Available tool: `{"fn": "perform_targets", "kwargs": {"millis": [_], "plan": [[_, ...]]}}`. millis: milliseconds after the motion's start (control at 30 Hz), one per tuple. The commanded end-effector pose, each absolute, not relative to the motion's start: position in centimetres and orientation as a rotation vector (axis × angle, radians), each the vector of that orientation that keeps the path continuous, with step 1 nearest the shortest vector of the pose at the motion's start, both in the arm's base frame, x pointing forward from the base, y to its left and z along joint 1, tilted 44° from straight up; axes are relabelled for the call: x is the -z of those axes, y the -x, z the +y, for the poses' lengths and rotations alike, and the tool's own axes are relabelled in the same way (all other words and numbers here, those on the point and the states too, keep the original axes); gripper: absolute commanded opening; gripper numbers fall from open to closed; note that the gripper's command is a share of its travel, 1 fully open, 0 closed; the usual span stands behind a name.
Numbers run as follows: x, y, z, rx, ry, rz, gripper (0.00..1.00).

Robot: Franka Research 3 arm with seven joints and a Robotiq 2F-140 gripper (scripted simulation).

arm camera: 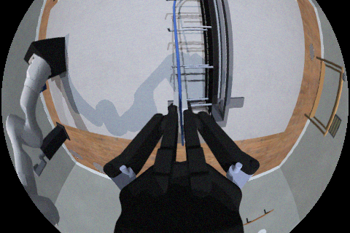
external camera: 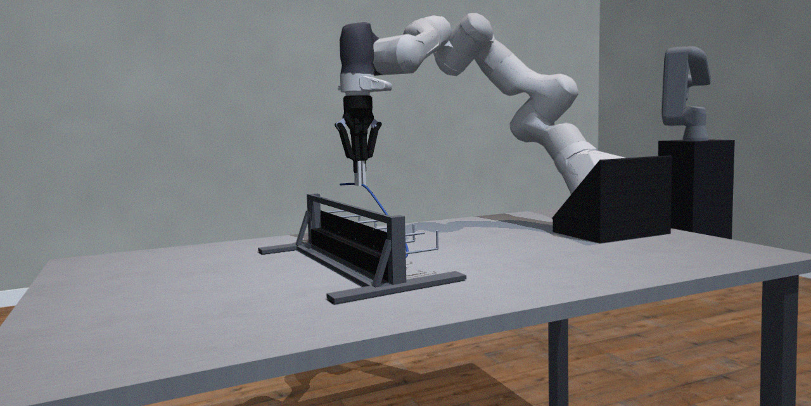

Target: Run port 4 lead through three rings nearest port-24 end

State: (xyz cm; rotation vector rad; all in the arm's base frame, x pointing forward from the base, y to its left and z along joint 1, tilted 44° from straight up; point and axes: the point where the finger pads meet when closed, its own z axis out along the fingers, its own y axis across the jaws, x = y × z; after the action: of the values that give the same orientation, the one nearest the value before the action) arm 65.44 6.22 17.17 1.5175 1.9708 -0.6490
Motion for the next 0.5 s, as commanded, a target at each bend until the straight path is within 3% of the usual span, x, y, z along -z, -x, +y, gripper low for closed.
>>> {"fn": "perform_targets", "kwargs": {"millis": [0,467], "plan": [[-17.27,-65.45,5.98,0.658,-1.512,1.971,0.00],[-17.03,-65.49,5.75,0.658,-1.512,1.971,0.00]]}}
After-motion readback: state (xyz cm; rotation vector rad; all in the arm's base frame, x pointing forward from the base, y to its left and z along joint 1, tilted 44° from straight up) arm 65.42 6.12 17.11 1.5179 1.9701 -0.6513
